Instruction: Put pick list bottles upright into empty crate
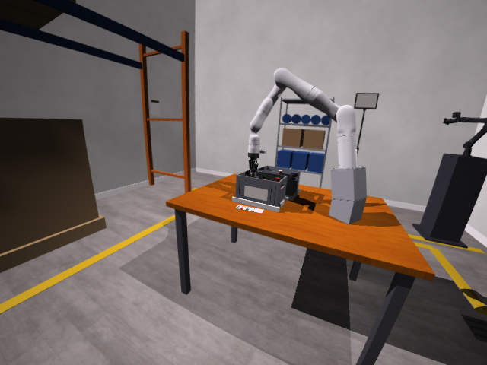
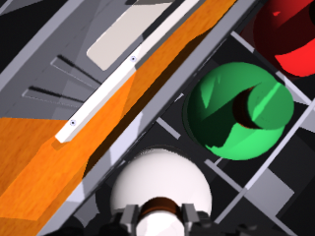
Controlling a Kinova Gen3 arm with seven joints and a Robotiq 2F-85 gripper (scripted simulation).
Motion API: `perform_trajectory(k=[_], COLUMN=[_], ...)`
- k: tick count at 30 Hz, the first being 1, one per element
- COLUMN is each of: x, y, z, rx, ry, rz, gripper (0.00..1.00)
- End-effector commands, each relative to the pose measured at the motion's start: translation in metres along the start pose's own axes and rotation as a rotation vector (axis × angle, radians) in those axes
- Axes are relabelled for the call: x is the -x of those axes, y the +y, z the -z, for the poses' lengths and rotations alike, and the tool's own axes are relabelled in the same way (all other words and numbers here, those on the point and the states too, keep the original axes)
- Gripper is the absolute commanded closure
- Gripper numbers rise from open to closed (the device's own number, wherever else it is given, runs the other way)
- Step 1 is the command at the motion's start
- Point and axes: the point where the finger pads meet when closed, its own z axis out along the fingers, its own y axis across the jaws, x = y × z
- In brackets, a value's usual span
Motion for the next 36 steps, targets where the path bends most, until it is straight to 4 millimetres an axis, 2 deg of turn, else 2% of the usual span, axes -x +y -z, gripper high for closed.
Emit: perform_trajectory(k=[1, 21, 22, 36], x=[0.0008, 0.0008, 0.0008, 0.0008], y=[-0.0005, -0.0005, -0.0005, -0.0005], z=[-0.0005, -0.0050, -0.0089, -0.0089], rx=[-0.001, -0.001, -0.001, -0.001], ry=[-0.002, -0.002, -0.002, -0.002], rz=[0.000, 0.000, 0.000, 0.000], gripper=[0.90, 0.90, 0.33, 0.33])
